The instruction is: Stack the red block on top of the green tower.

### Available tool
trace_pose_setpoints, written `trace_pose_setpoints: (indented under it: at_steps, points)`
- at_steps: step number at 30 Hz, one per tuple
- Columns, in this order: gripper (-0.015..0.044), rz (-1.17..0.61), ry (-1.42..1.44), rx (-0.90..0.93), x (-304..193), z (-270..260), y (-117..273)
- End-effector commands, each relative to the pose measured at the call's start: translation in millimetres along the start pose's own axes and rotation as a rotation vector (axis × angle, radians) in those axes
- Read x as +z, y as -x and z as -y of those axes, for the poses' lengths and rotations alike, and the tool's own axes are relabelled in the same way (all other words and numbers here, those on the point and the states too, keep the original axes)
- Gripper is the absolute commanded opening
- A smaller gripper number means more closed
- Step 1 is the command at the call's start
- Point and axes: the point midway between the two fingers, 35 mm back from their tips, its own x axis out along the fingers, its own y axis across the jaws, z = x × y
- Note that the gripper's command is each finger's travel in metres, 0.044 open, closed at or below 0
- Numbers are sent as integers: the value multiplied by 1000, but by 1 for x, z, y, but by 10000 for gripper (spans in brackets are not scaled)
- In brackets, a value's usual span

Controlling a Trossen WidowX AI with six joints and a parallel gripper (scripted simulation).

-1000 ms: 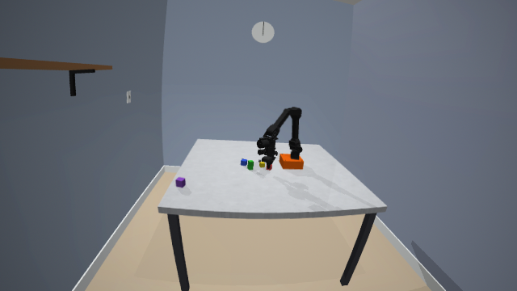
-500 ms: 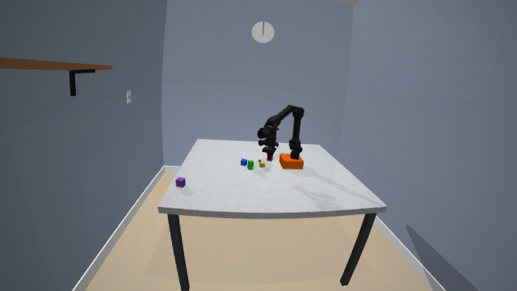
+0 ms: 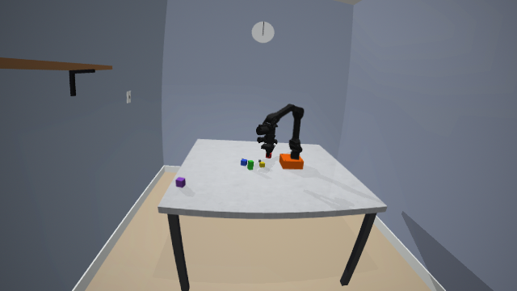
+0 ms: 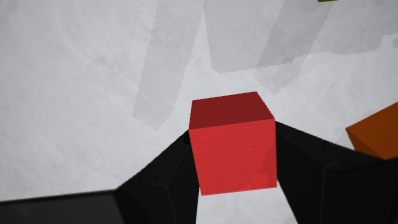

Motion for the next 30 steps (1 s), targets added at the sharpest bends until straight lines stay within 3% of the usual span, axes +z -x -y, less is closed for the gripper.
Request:
trace_pose_setpoints:
  at_steps: [1,18,30]
  points:
    - [0,3,-3,2,23,-4,3]
    - [0,13,-3,0,124,7,2]
    - [0,13,-2,0,128,8,-21]
